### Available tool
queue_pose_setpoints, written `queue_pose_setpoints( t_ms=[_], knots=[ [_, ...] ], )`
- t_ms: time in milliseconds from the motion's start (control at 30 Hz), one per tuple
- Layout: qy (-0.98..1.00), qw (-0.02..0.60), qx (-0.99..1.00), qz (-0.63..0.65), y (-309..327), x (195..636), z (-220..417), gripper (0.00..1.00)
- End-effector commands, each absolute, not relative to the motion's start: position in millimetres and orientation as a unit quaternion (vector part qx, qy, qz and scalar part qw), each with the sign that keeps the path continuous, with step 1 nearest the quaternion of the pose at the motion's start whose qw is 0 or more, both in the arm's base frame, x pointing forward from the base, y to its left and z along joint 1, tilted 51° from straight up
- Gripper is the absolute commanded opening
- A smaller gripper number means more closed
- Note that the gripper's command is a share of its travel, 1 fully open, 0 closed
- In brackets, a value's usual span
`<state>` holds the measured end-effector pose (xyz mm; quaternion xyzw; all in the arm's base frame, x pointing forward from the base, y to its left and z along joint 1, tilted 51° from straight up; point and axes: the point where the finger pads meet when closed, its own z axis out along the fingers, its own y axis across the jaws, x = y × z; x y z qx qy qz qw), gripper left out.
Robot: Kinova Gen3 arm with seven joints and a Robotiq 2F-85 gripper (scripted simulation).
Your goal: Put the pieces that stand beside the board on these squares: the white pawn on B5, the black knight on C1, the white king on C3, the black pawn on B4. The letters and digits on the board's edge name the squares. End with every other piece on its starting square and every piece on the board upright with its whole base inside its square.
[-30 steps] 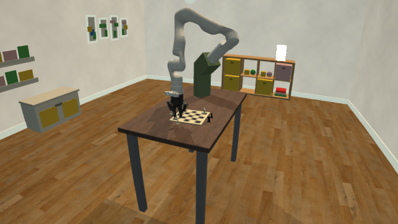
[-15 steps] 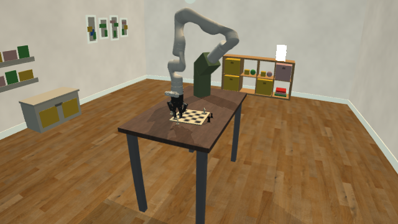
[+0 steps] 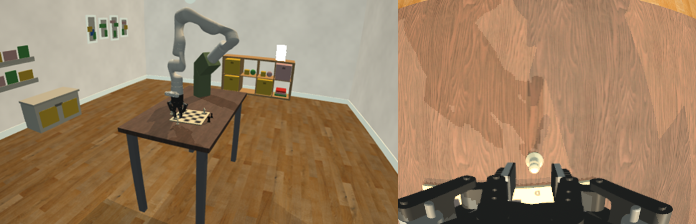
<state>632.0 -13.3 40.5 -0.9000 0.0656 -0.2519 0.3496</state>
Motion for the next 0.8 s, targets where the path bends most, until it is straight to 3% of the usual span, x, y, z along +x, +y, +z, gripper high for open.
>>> queue_pose_setpoints(
  t_ms=[0, 767],
  knots=[
    [0.065, 0.347, -0.9, -0.254, -14.8, 633.8, 37.9, 0.34],
    [0.065, 0.347, -0.9, -0.254, -10.0, 638.5, 32.5, 0.34]
  ],
)
